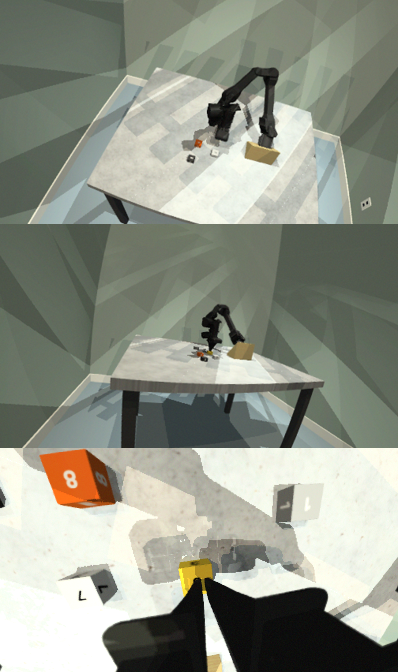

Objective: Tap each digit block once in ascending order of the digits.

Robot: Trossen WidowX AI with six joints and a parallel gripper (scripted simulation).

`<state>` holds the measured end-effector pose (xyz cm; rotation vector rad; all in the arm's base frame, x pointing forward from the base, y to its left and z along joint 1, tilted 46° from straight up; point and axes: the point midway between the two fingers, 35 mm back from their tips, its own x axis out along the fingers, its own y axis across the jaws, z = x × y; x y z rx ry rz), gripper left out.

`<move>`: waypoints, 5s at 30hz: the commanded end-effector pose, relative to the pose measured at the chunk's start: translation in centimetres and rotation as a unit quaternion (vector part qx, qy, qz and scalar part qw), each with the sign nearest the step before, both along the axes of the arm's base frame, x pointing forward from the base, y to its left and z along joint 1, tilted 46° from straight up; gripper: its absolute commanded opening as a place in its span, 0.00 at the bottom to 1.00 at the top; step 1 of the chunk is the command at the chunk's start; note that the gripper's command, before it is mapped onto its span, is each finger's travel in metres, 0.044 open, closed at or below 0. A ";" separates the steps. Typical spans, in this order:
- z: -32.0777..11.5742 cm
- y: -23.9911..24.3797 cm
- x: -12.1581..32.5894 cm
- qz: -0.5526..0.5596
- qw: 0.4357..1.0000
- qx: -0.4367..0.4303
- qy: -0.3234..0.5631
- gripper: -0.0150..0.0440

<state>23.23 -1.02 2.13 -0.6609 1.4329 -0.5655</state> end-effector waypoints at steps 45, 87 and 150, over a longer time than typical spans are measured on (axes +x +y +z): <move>-5.9 9.3 0.0 0.000 1.000 0.003 0.000 0.29; -0.3 14.9 -0.5 0.001 1.000 0.004 0.001 0.29; -4.5 9.0 9.9 0.000 1.000 0.003 -0.002 0.29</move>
